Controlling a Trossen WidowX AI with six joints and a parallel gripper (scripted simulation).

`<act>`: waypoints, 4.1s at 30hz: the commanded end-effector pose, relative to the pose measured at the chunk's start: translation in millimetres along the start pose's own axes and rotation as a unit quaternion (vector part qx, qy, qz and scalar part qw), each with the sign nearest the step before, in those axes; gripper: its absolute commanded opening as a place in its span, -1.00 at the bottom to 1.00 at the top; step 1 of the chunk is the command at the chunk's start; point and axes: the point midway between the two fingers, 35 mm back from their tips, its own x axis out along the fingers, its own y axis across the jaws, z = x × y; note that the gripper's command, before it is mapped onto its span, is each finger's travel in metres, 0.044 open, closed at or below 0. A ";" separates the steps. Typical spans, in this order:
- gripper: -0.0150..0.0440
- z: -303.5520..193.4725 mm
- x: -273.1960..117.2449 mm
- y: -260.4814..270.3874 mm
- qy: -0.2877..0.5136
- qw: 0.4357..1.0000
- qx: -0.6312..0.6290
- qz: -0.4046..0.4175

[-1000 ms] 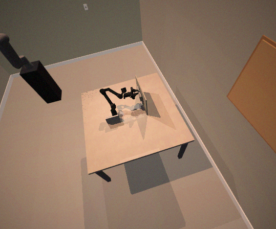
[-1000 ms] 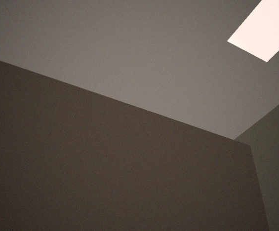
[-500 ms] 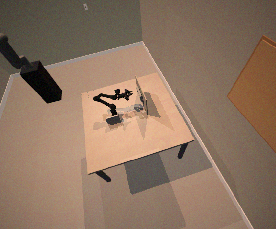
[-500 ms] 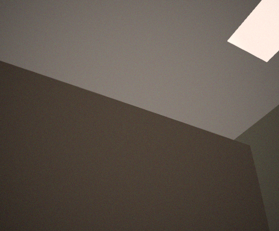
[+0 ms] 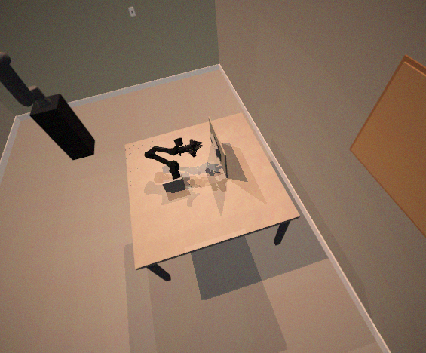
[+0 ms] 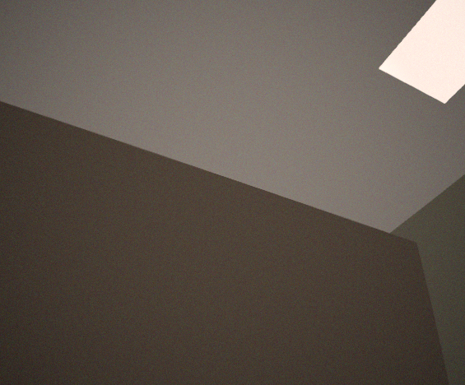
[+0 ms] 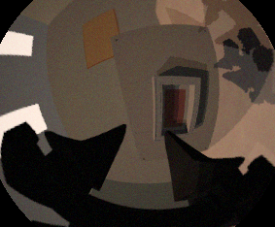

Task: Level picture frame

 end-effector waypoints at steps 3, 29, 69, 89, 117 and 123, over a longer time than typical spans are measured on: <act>0.39 2.7 -14.8 29.1 0.000 0.999 0.041 -0.003; 0.39 2.9 -15.4 29.9 0.000 0.999 0.043 -0.003; 0.39 2.9 -15.4 29.9 0.000 0.999 0.043 -0.003; 0.39 2.9 -15.4 29.9 0.000 0.999 0.043 -0.003; 0.39 -5.4 -17.5 -31.5 0.002 0.995 -0.095 -0.002; 0.39 -7.7 -12.6 -32.2 0.002 0.995 -0.095 -0.002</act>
